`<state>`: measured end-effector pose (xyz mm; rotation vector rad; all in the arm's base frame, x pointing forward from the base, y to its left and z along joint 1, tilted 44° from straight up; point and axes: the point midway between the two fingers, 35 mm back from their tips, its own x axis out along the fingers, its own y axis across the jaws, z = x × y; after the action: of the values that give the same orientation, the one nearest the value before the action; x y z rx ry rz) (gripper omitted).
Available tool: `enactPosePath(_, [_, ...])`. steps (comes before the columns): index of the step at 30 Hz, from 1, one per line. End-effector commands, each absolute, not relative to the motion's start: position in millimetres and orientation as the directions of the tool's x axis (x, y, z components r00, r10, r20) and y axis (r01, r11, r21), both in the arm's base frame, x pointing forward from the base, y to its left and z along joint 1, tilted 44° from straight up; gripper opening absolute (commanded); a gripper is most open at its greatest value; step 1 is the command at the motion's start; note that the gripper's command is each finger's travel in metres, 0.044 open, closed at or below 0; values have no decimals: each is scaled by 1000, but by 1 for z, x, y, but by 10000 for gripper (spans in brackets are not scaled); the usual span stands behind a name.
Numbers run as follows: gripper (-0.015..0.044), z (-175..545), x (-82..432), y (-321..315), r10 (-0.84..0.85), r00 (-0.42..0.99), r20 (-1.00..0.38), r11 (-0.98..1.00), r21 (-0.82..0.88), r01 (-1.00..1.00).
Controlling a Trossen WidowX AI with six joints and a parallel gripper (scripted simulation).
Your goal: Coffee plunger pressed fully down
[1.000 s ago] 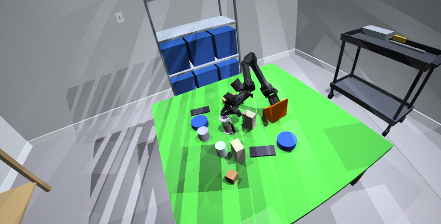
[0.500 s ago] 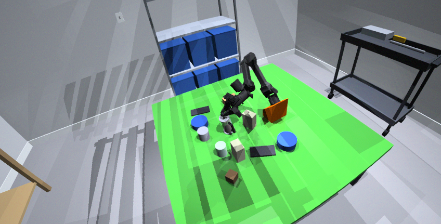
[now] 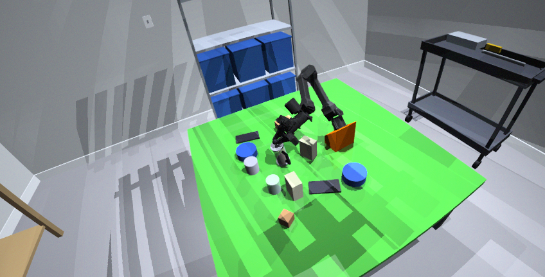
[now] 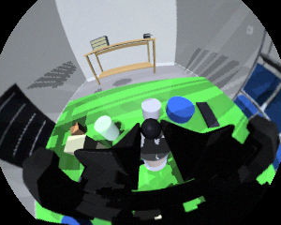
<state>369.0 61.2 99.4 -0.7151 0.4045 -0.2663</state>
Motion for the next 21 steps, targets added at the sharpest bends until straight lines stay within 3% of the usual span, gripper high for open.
enactPosePath(1, [118,96,369,58,-382,883,-274,720,-687,98])
enactPosePath(12, [118,99,369,61,-371,890,-267,726,-680,98])
enactPosePath(21, [355,99,369,61,-371,890,-267,726,-680,98])
